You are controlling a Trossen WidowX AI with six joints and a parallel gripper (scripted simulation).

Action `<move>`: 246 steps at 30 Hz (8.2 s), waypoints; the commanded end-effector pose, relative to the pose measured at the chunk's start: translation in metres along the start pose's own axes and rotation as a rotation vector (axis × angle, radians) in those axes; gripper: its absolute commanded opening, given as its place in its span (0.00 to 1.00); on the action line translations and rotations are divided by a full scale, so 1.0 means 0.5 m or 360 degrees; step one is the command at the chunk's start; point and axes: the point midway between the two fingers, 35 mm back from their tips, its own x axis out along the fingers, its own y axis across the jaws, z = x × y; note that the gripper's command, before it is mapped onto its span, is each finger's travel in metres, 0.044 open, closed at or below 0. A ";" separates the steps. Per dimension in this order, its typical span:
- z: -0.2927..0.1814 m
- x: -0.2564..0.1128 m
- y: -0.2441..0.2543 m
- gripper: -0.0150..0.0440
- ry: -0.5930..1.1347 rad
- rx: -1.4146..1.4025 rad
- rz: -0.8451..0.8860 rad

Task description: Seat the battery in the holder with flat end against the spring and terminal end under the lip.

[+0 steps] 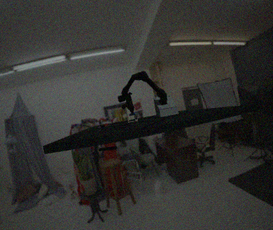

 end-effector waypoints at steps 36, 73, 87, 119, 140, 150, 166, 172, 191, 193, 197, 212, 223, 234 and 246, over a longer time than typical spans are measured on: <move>0.007 0.072 0.002 0.37 0.0497 -0.0014 0.0001; 0.024 0.089 0.004 0.37 0.0708 -0.0020 0.0004; 0.038 0.090 0.004 0.37 0.0710 -0.0019 0.0005; 0.062 0.089 0.005 0.37 0.0723 -0.0023 -0.0008; 0.064 0.096 0.000 0.37 0.0610 -0.0018 -0.0028; 0.064 0.099 -0.002 0.37 0.0550 -0.0014 -0.0036; 0.062 0.104 -0.004 0.37 0.0455 -0.0009 -0.0048; 0.061 0.105 -0.004 0.37 0.0420 -0.0007 -0.0051; 0.056 0.109 -0.004 0.37 0.0312 -0.0002 -0.0058; 0.055 0.109 -0.004 0.37 0.0301 -0.0001 -0.0058; 0.054 0.110 -0.004 0.37 0.0279 0.0000 -0.0059; 0.047 0.114 -0.001 0.37 0.0200 0.0003 -0.0062; 0.042 0.116 0.001 0.37 0.0140 0.0004 -0.0068; 0.037 0.117 0.002 0.37 0.0078 0.0004 -0.0075; 0.032 0.119 0.004 0.37 0.0007 0.0004 -0.0082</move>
